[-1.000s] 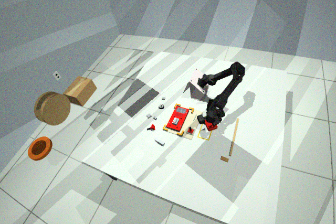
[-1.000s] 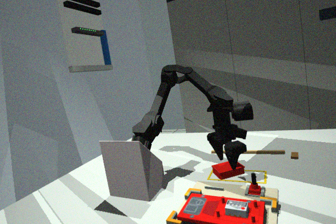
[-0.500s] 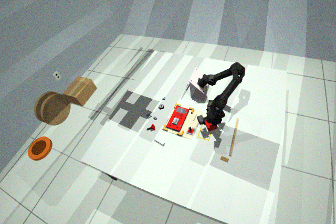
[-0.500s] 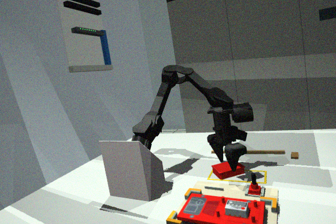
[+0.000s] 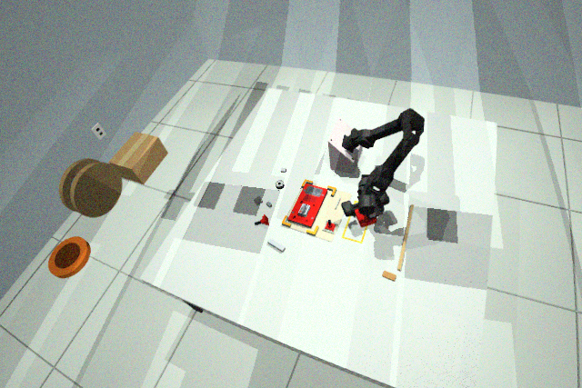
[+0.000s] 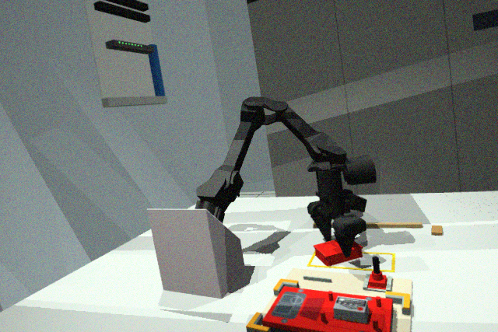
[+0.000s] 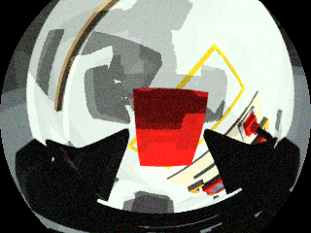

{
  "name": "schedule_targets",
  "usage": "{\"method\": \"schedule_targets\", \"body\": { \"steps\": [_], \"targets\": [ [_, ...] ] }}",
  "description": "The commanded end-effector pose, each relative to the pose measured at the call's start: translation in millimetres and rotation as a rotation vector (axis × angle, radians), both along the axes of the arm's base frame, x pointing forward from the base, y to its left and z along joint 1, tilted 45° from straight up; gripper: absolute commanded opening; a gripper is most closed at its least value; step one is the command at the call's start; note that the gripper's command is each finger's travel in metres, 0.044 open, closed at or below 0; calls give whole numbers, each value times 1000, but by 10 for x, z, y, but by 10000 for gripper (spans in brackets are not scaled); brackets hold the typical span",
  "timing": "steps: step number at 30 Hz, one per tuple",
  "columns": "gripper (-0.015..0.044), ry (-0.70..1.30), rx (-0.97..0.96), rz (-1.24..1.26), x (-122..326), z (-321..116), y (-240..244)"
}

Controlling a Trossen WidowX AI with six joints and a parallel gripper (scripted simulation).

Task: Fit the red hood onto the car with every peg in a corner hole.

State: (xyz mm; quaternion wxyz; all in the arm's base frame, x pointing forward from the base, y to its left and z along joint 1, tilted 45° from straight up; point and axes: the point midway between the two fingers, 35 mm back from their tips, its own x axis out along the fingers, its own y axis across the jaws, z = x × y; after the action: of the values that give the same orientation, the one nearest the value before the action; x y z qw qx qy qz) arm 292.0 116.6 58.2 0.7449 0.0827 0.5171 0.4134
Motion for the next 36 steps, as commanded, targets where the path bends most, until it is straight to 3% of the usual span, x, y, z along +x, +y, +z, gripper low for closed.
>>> {"method": "schedule_targets", "body": {
  "steps": [1,15,19,28,36],
  "targets": [
    [440,2,-3,-4,4,-19,10],
    [440,2,-2,-4,10,-66,59],
    [335,0,1,0,7,-51,52],
    [275,0,1,0,7,-51,52],
    [65,1,0,-1,1,-16,15]
  ]
}}
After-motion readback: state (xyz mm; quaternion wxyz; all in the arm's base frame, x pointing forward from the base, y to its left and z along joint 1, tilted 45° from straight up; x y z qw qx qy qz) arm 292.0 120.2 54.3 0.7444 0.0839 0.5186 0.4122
